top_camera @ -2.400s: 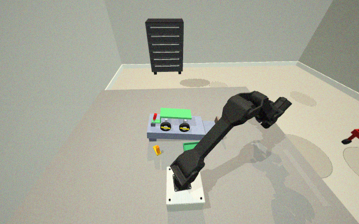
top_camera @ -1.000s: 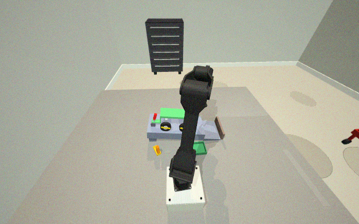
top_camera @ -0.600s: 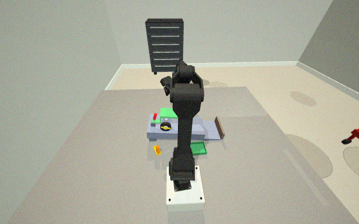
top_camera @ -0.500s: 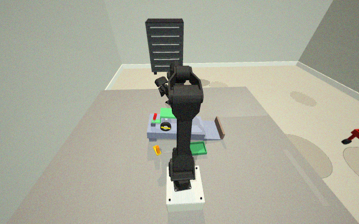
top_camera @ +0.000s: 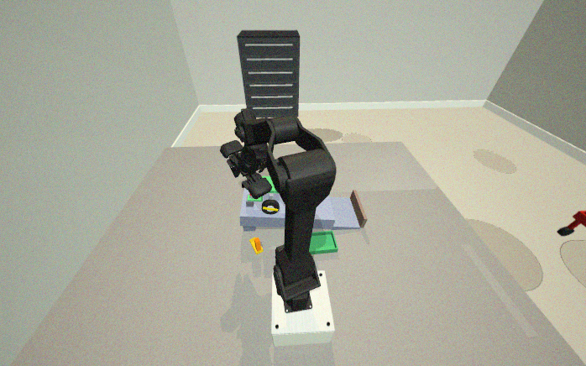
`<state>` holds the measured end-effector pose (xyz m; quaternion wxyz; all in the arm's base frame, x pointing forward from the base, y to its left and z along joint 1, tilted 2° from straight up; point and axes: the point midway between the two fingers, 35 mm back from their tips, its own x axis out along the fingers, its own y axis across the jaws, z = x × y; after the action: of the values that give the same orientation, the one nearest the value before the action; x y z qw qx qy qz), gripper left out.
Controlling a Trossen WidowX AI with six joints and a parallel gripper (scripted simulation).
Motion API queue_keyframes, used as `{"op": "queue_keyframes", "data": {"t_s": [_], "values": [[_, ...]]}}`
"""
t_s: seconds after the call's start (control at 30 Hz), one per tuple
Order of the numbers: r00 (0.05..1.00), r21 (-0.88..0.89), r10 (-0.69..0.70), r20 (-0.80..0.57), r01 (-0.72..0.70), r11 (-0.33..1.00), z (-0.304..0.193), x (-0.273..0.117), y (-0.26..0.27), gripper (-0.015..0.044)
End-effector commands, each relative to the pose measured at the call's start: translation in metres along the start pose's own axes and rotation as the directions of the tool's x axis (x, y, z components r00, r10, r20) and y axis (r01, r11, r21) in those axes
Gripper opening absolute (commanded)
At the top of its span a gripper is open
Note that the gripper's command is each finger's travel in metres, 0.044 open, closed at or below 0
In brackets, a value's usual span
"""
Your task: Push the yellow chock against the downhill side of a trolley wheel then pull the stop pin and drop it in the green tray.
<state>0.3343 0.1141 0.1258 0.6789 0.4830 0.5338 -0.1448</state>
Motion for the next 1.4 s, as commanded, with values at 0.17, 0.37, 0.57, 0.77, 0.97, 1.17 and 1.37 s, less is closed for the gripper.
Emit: {"op": "queue_keyframes", "data": {"t_s": [0.17,0.37,0.57,0.77,0.97,1.17,1.37], "values": [[0.947,0.184,-0.320,0.022,0.311,0.932,-0.043,-0.002,-0.085,0.0190],[0.868,0.272,-0.492,0.065,0.459,0.846,-0.058,-0.015,-0.135,0.0190],[0.868,0.272,-0.492,0.065,0.459,0.846,-0.058,-0.008,-0.138,0.0190],[0.868,0.272,-0.492,0.065,0.459,0.846,-0.056,0.013,-0.149,0.0190],[0.868,0.272,-0.492,0.065,0.459,0.846,-0.055,0.025,-0.158,0.0190],[0.868,0.272,-0.492,0.065,0.459,0.846,-0.055,0.029,-0.160,0.0190],[0.868,0.272,-0.492,0.065,0.459,0.846,-0.054,0.038,-0.165,0.0190]]}}
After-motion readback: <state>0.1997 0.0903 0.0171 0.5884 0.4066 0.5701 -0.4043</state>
